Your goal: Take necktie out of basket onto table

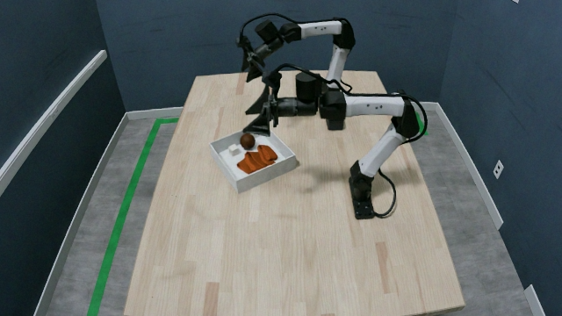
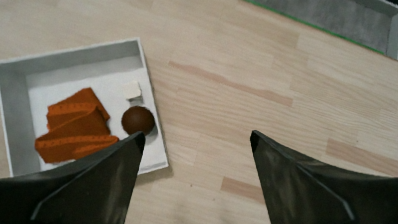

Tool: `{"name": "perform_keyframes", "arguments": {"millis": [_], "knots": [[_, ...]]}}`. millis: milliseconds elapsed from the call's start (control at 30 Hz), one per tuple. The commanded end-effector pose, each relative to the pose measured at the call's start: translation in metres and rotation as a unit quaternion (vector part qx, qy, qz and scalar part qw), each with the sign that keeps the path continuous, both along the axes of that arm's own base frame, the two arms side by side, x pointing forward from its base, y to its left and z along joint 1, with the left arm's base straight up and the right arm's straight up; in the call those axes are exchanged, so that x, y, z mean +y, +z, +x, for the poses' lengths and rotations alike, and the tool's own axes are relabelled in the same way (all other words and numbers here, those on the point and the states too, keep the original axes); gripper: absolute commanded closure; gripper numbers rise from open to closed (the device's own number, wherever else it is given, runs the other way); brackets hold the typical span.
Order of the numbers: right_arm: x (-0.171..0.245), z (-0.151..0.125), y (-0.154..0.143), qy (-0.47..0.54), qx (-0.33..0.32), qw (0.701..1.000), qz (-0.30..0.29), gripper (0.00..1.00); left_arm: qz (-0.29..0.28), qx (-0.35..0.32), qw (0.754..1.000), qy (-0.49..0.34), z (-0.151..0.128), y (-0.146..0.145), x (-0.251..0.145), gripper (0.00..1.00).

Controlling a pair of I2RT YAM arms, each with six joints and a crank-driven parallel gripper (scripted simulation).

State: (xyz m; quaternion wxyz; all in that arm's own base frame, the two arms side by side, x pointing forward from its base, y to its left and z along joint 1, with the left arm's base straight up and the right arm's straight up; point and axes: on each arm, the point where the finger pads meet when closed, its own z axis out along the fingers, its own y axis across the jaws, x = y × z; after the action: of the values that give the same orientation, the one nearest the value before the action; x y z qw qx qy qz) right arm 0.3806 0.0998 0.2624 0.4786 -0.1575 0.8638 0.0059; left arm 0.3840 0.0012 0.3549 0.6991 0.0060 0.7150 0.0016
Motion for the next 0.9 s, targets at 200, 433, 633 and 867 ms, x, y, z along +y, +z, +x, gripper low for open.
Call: {"name": "perform_keyframes", "arguments": {"millis": [200,433,633,867], "knots": [[0.033,-0.01,-0.021,0.043,0.104,0.992,-0.054,0.1,0.0,0.0,1.0,0.0,0.0,0.0,0.0,0.0],[0.06,-0.014,-0.042,0.077,0.176,0.978,-0.085,0.11,0.0,0.0,1.0,0.0,0.0,0.0,0.0,0.0],[0.087,-0.017,-0.062,0.109,0.242,0.957,-0.113,0.13,0.0,0.0,1.0,0.0,0.0,0.0,0.0,0.0],[0.107,-0.02,-0.077,0.133,0.294,0.937,-0.136,0.14,0.0,0.0,1.0,0.0,0.0,0.0,0.0,0.0]]}}
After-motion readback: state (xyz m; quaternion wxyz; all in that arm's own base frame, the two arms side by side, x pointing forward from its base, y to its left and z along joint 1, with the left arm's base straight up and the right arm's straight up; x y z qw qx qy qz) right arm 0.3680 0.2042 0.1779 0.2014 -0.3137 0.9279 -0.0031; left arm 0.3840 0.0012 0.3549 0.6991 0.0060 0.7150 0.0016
